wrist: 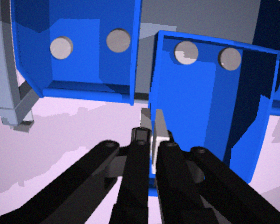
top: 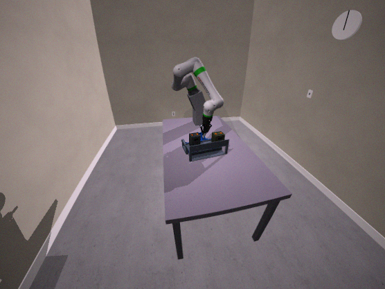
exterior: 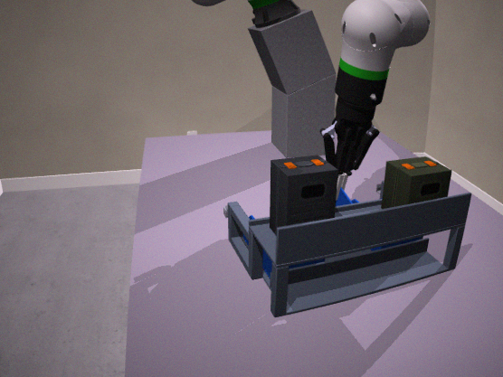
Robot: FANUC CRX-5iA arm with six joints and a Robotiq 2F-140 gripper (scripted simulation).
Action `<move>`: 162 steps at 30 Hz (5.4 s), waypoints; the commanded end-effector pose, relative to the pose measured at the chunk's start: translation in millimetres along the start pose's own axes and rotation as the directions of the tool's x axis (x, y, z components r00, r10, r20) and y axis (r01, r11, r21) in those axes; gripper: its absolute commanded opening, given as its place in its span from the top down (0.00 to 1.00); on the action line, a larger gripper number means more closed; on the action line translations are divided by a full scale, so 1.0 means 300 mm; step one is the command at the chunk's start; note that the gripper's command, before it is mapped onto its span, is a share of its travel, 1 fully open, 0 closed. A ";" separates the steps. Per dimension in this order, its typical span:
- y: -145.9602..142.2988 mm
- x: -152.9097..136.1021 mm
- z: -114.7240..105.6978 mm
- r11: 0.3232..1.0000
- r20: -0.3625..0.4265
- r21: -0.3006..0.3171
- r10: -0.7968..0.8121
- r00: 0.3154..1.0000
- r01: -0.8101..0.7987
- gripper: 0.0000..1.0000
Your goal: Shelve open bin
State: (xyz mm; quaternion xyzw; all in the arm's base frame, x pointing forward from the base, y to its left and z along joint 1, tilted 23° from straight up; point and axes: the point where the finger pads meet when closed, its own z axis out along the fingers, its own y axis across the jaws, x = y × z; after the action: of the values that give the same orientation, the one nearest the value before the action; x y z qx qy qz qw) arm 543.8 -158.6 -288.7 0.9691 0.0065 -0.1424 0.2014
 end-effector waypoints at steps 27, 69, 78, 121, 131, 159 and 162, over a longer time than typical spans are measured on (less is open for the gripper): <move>0.000 0.004 -0.001 1.000 -0.004 0.000 0.000 1.000 0.000 1.00; 0.000 0.057 -0.003 1.000 -0.064 0.000 0.000 0.998 0.000 1.00; 0.000 0.057 -0.003 1.000 -0.064 0.000 0.000 0.998 0.000 1.00; 0.000 0.061 -0.004 1.000 -0.067 0.000 0.000 0.998 0.000 1.00; 0.000 0.072 -0.005 1.000 -0.074 0.000 0.000 0.997 0.000 1.00; 0.000 0.115 -0.011 1.000 -0.101 0.000 0.000 0.995 0.000 1.00; 0.000 0.116 -0.011 1.000 -0.102 0.000 0.000 0.995 0.000 1.00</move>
State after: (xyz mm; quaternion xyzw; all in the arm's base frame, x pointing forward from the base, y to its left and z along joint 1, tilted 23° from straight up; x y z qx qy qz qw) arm 577.5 -158.9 -295.5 0.9750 0.0165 -0.0935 0.2009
